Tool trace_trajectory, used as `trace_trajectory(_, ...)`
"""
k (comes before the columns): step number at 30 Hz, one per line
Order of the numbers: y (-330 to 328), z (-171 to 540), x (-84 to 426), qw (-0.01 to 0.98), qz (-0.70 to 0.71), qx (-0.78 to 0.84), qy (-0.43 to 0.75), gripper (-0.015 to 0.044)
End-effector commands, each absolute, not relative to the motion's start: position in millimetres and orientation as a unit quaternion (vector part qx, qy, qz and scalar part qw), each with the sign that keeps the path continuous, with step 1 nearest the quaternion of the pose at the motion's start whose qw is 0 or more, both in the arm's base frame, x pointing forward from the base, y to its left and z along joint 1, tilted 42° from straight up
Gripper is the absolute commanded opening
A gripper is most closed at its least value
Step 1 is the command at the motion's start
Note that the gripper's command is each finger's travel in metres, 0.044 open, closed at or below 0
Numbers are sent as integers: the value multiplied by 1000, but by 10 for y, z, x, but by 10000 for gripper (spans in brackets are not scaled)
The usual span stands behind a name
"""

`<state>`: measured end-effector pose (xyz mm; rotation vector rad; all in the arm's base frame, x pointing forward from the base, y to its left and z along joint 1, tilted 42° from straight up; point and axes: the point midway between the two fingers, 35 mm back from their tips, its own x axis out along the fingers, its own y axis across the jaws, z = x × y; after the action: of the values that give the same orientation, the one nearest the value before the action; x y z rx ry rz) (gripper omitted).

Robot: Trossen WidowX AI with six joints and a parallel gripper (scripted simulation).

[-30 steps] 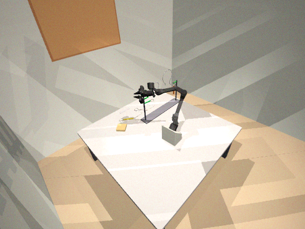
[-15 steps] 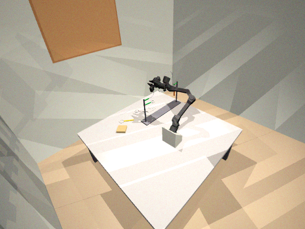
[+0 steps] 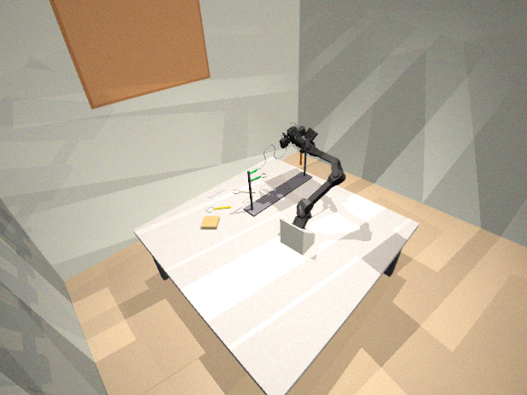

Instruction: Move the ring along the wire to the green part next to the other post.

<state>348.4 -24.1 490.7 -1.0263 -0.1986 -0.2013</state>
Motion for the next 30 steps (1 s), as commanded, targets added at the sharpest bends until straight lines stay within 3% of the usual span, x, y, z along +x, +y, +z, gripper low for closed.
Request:
trace_trajectory(1,-484,4966,3443,857,-121,-493,-92,160)
trace_trajectory(30,-2878,4349,3434,859,-164,-484,-2,160)
